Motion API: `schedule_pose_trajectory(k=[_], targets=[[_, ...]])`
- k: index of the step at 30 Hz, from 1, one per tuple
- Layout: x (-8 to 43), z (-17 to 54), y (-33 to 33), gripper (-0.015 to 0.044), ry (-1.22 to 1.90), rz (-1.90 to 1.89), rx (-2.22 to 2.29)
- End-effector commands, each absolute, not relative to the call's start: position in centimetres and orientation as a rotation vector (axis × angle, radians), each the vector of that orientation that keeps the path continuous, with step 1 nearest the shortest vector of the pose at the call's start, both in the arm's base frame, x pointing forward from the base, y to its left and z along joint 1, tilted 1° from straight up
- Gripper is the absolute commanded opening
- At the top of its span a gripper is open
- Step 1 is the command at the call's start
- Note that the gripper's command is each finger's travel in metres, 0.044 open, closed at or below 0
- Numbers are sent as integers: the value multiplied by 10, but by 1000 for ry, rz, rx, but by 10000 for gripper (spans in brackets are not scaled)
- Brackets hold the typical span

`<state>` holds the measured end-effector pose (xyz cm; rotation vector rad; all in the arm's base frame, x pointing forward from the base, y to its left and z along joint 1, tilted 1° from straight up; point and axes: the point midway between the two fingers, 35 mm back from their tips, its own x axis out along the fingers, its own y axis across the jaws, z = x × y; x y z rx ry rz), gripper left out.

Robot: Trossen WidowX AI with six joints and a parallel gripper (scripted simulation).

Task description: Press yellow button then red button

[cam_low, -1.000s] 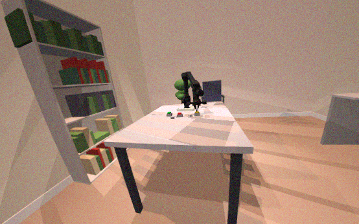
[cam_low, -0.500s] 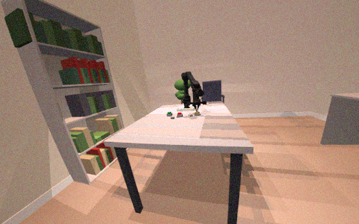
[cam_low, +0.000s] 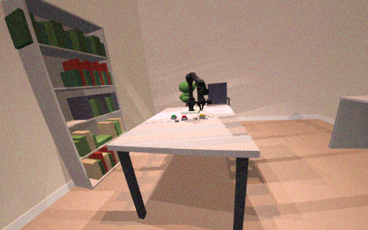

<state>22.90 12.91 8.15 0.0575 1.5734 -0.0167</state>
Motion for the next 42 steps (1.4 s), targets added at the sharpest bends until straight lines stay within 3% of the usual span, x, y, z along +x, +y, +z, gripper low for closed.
schedule_pose_trajectory(k=[1,10,24,31,37,42], targets=[[231,121,129,20,1558,-15,63],[233,139,120,20,1558,-15,62],[256,136,-40,20,1556,-26,51],[256,134,-42,20,1556,-26,51],[257,76,-41,20,1556,-26,51],[256,74,-41,20,1556,-26,51]])
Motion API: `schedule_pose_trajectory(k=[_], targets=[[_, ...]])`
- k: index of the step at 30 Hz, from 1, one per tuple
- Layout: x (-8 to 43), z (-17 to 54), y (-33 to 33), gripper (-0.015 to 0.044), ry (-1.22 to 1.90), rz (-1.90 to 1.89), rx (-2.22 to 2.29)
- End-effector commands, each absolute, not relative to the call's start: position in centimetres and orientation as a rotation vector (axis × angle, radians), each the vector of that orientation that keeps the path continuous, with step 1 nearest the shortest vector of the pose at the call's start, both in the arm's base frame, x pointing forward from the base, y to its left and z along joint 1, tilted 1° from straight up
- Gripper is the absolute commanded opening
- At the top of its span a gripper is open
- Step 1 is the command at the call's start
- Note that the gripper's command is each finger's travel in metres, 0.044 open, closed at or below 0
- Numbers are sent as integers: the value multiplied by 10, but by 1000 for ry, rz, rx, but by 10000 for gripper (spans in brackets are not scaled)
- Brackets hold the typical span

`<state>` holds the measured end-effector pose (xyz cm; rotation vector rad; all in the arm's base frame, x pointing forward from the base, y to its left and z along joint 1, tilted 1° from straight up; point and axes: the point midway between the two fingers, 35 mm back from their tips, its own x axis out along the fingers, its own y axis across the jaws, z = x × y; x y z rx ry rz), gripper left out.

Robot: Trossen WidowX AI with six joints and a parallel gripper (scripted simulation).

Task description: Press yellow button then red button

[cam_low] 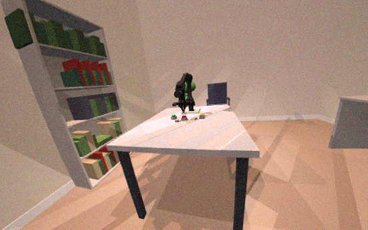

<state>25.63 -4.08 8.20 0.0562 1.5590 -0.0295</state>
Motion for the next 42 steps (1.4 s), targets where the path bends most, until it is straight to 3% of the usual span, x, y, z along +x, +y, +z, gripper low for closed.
schedule_pose_trajectory(k=[1,42], targets=[[256,74,-41,20,1556,-26,51],[257,42,-41,20,1556,-26,51]])
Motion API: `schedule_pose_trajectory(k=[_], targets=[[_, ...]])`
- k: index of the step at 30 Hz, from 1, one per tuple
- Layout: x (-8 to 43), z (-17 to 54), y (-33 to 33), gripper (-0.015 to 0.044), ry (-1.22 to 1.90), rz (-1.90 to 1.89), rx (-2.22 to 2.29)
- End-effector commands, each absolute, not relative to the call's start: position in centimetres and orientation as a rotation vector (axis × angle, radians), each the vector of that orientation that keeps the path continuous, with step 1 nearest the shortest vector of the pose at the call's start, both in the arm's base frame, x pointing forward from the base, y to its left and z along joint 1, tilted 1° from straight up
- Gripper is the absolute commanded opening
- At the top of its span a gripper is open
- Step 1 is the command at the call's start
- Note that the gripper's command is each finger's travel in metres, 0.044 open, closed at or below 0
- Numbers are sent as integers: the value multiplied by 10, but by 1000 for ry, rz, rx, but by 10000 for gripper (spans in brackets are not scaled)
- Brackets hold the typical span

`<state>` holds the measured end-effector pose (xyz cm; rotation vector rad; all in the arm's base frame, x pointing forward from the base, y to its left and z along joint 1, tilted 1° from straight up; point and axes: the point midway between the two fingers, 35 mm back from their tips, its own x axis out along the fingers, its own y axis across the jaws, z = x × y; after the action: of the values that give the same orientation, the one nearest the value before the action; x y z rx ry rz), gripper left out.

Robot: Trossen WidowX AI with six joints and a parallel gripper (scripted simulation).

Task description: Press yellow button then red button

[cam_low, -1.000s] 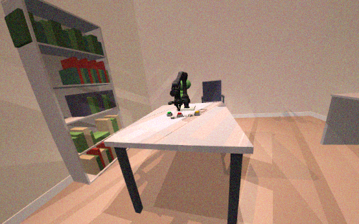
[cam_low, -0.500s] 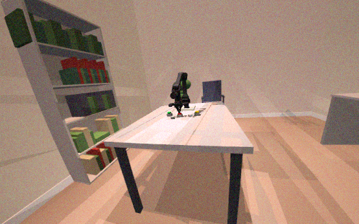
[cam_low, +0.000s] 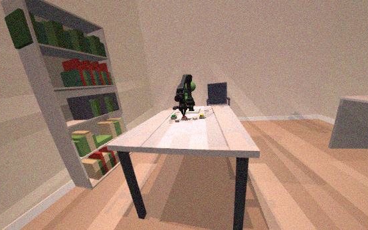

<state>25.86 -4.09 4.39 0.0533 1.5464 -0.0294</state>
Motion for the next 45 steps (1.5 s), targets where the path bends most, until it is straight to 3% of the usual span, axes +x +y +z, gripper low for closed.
schedule_pose_trajectory(k=[1,20,34,38,45], targets=[[257,42,-41,20,1556,-26,51],[256,74,-41,20,1556,-26,51],[271,128,135,387,1554,-15,62],[253,141,183,400,1557,-11,66],[252,142,186,400,1557,-11,66]])
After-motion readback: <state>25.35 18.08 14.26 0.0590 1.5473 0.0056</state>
